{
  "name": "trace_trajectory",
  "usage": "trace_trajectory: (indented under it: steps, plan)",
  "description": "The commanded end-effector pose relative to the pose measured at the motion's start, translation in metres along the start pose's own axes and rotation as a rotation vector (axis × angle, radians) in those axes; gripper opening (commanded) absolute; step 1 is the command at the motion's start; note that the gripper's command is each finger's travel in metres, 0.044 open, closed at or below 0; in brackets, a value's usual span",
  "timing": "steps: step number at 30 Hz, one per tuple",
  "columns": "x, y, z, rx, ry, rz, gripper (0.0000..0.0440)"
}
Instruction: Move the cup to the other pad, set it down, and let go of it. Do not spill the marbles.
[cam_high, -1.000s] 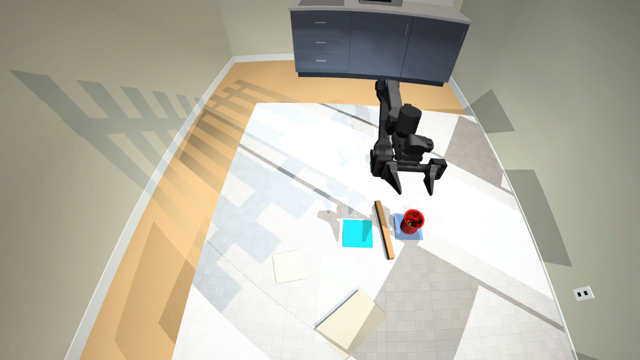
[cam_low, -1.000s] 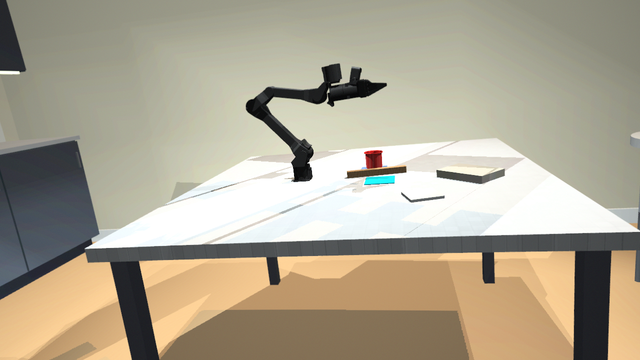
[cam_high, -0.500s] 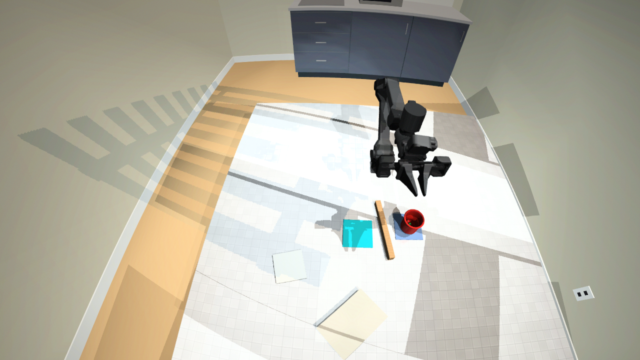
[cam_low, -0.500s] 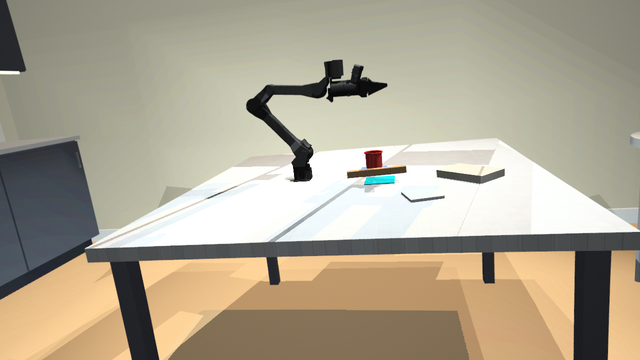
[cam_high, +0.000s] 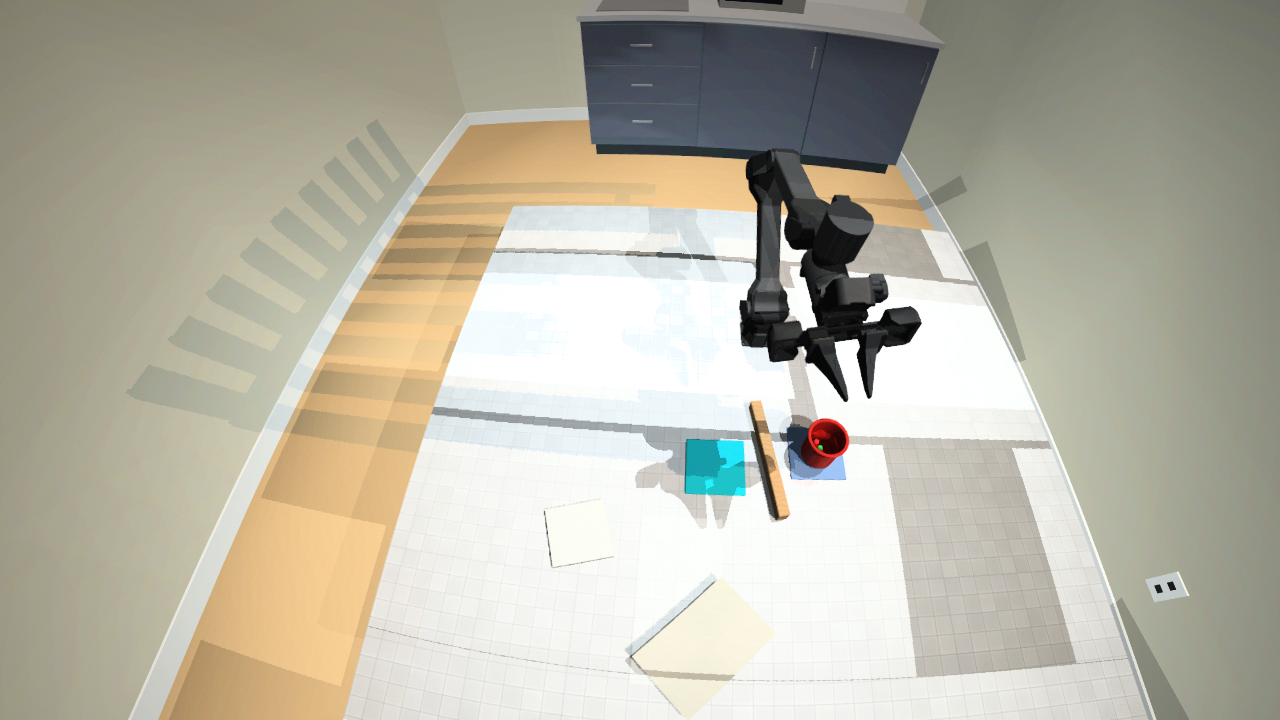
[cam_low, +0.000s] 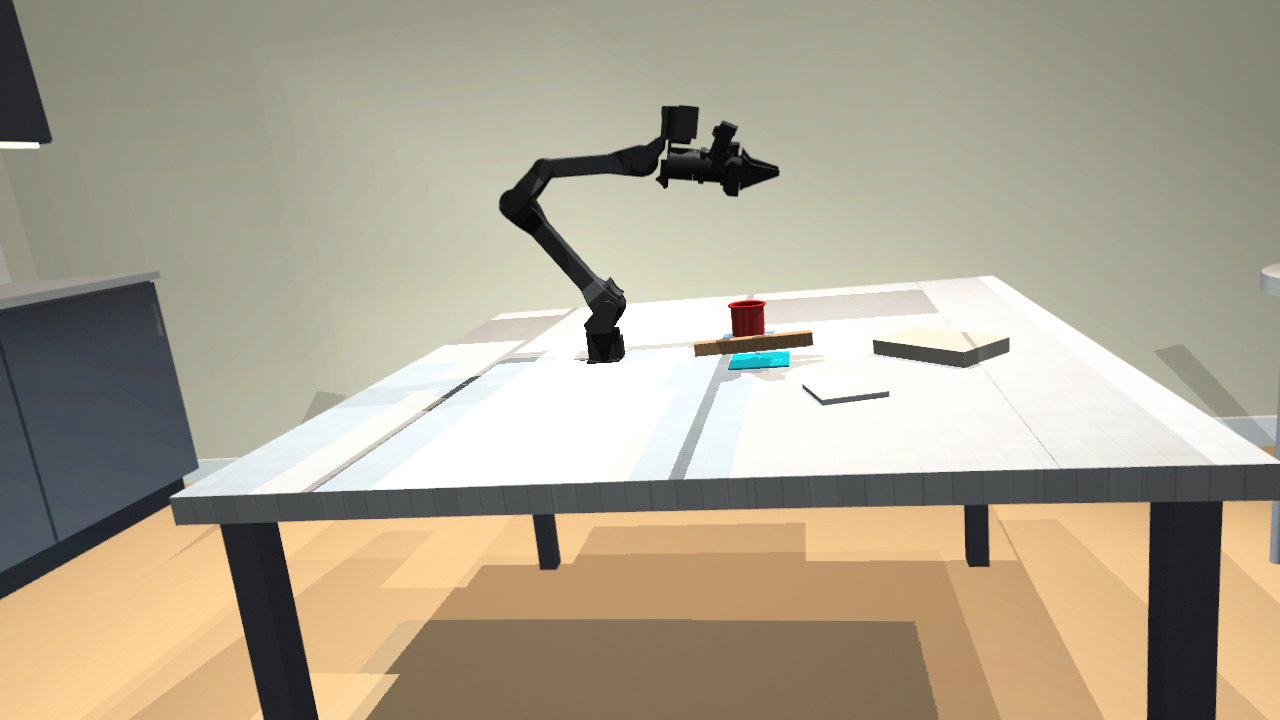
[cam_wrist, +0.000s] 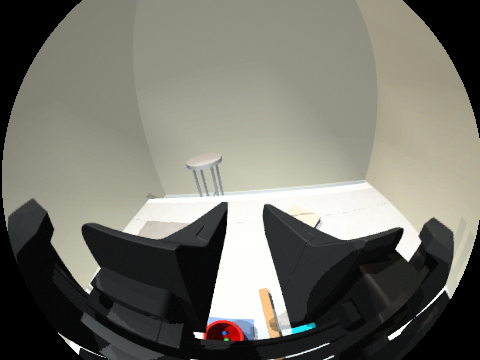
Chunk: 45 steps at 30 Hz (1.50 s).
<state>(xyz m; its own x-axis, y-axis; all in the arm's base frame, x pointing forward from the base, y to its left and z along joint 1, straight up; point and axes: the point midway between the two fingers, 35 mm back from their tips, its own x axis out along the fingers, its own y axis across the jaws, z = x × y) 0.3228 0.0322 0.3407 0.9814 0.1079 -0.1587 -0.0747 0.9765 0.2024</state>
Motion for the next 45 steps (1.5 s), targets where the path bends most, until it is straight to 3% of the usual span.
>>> trace_trajectory:
  steps: [1,24,45]
  plan:
    - [0.002,0.004,0.0,0.042,0.037,0.005,0.0125]
    - [0.012,0.034,-0.013,0.343,0.337,-0.023,0.0145]
    - [0.014,0.053,-0.041,0.594,0.627,-0.177,0.0147]
